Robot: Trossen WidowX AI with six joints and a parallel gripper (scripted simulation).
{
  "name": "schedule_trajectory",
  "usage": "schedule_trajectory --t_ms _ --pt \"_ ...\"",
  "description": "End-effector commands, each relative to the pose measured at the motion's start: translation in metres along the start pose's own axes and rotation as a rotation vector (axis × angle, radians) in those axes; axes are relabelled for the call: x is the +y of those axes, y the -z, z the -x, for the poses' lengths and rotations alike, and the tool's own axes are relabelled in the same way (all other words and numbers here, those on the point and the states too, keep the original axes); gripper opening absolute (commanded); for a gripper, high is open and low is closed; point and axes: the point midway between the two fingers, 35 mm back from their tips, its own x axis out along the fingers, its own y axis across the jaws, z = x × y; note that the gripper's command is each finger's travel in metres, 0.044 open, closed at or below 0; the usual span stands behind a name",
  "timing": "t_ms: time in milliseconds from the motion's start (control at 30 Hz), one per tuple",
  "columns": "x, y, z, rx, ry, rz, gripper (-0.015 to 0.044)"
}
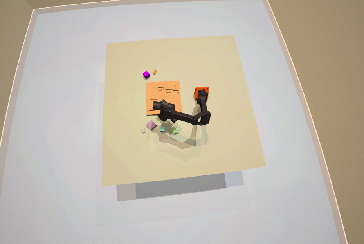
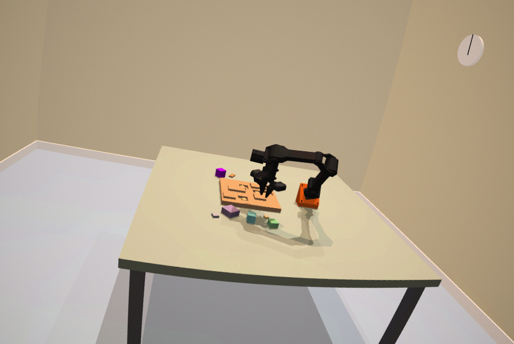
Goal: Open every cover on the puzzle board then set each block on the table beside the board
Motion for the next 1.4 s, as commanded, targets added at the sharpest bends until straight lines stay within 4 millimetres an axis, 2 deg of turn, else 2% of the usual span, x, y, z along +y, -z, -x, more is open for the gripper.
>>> schedule_trajectory --t_ms 0,67,200,500,533,1133,1367 --pt "-0.018 0.009 0.000 0.009 0.008 0.071 0.0046" --pt "-0.028 0.014 0.000 0.012 0.011 0.111 0.0000" --pt "-0.044 0.022 0.000 0.016 0.014 0.166 0.0000" --pt "-0.086 0.049 0.000 0.016 0.014 -0.136 0.0000" --pt "-0.086 0.049 0.000 0.016 0.014 -0.127 0.0000" --pt "-0.148 0.122 -0.004 -0.006 -0.012 0.811 0.0000" --pt "-0.149 0.124 -0.004 -0.008 -0.013 0.845 0.0000"
